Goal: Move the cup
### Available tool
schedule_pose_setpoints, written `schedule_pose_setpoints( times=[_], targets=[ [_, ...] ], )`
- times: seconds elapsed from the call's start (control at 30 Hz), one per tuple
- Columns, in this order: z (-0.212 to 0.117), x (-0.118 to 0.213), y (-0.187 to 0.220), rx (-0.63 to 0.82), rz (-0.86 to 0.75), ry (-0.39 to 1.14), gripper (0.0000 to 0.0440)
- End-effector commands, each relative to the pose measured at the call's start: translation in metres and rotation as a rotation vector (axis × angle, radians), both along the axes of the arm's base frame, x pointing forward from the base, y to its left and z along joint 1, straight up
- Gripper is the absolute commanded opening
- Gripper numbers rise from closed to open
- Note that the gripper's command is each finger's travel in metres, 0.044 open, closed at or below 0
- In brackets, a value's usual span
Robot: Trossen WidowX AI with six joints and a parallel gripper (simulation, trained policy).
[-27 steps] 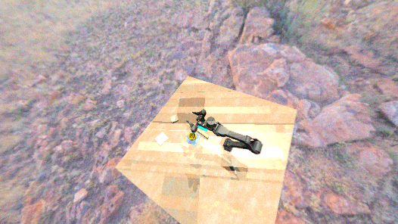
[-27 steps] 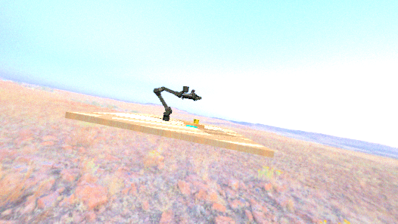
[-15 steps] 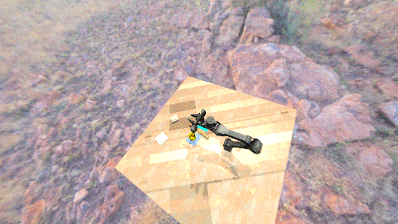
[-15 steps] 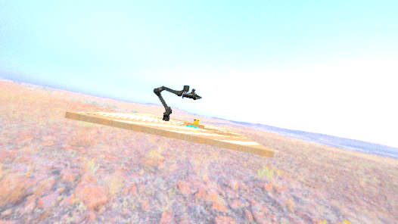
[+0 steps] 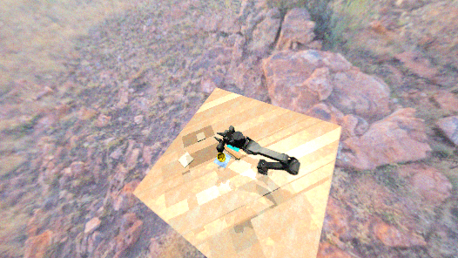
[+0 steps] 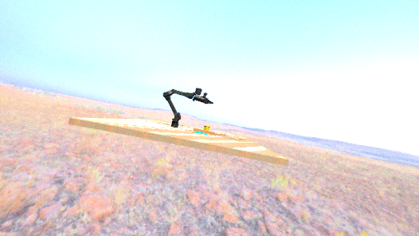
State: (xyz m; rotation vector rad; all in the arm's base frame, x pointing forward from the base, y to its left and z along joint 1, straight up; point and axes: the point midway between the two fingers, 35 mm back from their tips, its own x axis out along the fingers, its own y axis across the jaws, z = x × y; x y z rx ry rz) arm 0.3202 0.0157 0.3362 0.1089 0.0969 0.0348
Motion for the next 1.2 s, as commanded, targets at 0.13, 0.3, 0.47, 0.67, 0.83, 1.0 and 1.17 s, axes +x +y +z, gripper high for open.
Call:
schedule_pose_setpoints(
  times=[0.13,0.3,0.47,0.67,0.83,1.0,1.17],
  targets=[
    [0.002,0.009,0.010,0.092,0.021,0.088,0.0170],
    [0.003,0.013,0.015,0.145,0.025,0.142,0.0163],
    [0.004,0.018,0.020,0.200,0.023,0.199,0.0158],
    [0.003,0.023,0.026,0.268,0.015,0.270,0.0158],
    [0.002,0.027,0.030,0.327,0.002,0.332,0.0163],
    [0.001,0.030,0.035,0.387,-0.016,0.396,0.0170],
    [-0.002,0.033,0.039,0.446,-0.039,0.461,0.0176]
  ],
)
